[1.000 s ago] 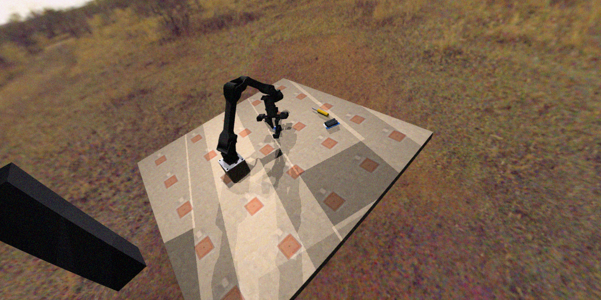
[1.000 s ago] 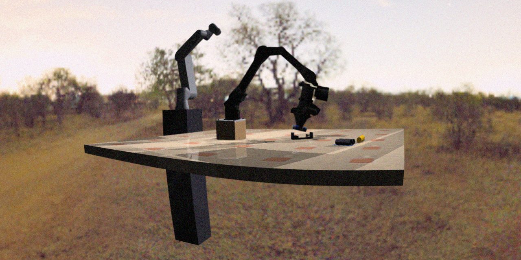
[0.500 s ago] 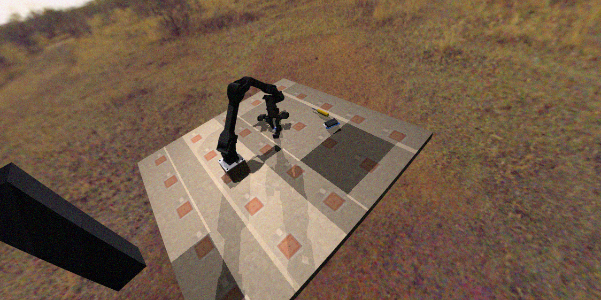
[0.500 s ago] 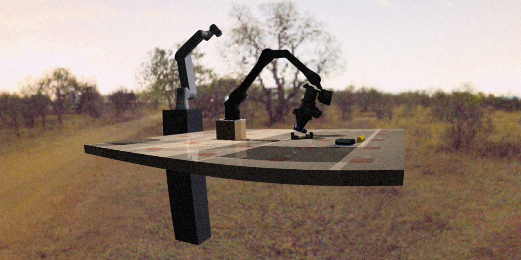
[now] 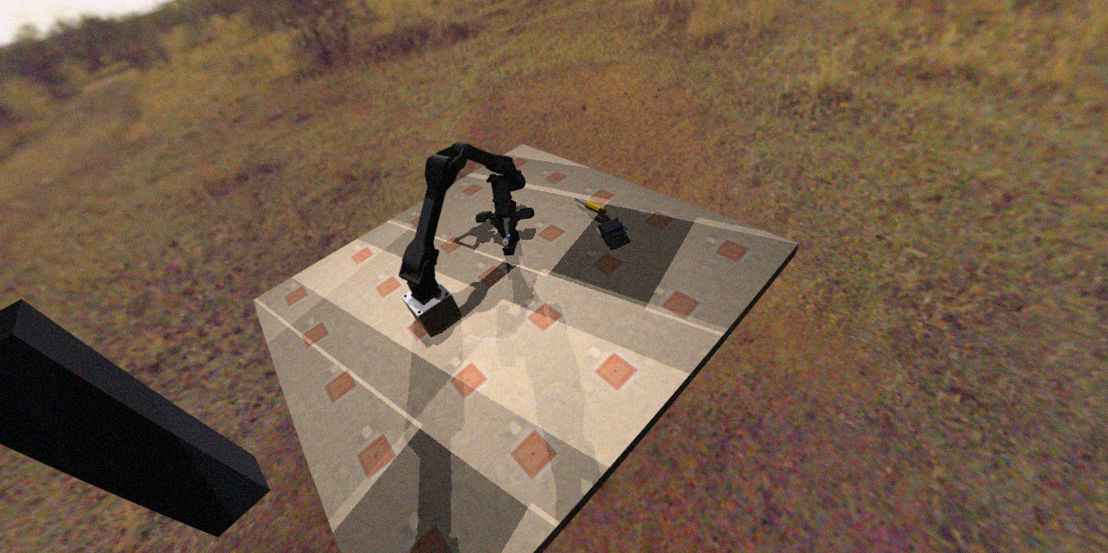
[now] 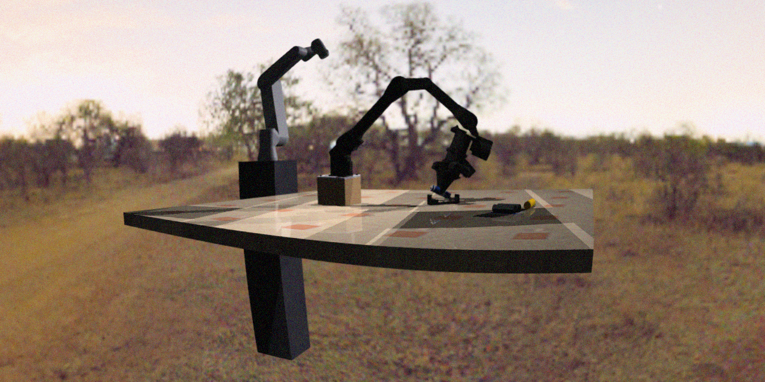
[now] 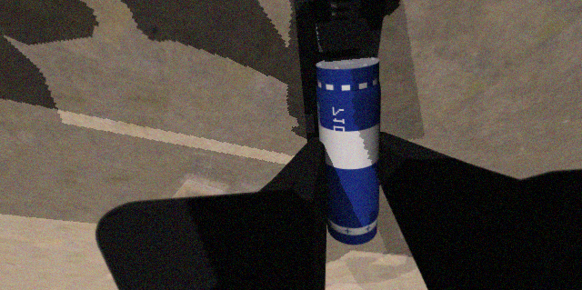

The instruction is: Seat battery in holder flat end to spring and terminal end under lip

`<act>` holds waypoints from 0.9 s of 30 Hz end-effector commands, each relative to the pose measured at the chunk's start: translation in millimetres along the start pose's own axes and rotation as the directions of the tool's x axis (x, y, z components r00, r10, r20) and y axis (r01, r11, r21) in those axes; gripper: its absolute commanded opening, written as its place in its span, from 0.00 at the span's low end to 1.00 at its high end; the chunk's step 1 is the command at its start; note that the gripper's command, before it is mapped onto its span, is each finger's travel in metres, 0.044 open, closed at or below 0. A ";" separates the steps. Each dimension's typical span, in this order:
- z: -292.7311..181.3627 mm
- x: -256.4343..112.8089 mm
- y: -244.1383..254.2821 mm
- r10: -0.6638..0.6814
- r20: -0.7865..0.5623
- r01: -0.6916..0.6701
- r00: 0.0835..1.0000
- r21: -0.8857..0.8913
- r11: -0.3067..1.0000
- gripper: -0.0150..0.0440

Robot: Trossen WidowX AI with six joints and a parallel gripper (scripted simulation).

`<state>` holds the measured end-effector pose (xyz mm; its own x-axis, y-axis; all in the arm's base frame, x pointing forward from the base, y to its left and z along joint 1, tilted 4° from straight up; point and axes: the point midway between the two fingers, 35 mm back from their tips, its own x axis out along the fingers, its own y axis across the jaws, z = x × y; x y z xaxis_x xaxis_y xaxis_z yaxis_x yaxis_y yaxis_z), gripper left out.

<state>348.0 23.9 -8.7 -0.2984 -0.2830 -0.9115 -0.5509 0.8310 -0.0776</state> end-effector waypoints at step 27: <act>13.8 2.5 -0.2 0.001 -0.071 -0.001 0.997 0.002 1.000 0.36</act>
<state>356.0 28.5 -13.1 -0.3487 -0.3140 -0.8831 -0.5533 0.8295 -0.0765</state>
